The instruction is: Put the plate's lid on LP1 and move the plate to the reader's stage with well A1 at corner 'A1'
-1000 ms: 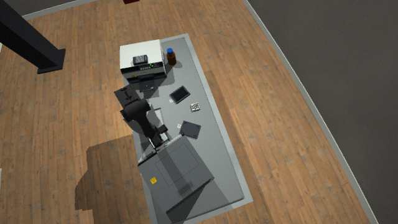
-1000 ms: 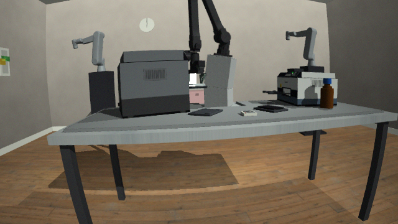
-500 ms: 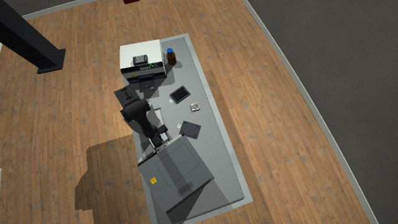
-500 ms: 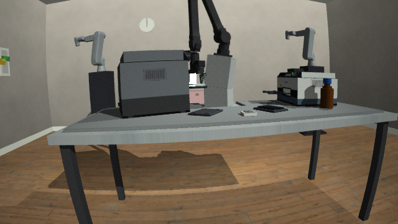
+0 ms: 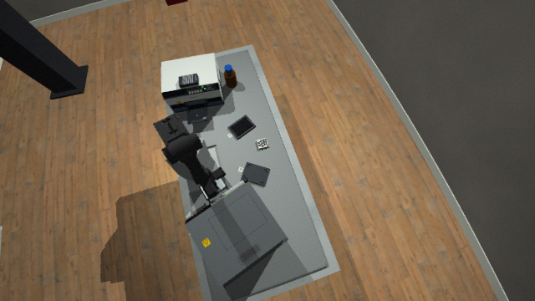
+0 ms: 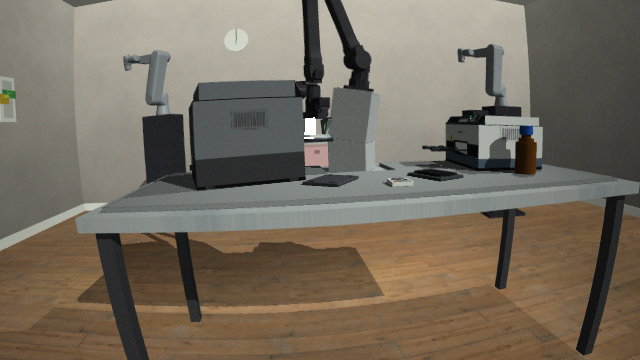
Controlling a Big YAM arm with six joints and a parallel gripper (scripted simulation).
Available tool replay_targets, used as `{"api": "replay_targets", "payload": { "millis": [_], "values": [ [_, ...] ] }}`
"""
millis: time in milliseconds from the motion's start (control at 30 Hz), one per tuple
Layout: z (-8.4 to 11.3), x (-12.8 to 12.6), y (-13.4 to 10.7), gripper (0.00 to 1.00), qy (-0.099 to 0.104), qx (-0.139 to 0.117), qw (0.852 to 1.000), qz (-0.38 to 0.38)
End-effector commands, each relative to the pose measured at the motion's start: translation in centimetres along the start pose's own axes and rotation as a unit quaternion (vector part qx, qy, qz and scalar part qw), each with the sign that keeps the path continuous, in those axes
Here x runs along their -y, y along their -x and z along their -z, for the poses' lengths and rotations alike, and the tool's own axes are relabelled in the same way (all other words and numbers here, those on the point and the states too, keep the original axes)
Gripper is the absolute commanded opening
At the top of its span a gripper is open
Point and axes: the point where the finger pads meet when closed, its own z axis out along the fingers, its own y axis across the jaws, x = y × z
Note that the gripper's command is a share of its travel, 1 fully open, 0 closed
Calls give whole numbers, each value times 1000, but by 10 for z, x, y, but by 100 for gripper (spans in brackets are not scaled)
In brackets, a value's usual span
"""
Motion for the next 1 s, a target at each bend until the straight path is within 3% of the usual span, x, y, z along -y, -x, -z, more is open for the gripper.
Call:
{"api": "replay_targets", "payload": {
  "millis": [0, 967],
  "values": [
    [-14, 17, 4, 86, -13, 4, 1000, 25],
    [-18, 23, 5, 86, -15, 5, 999, 29]
  ]
}}
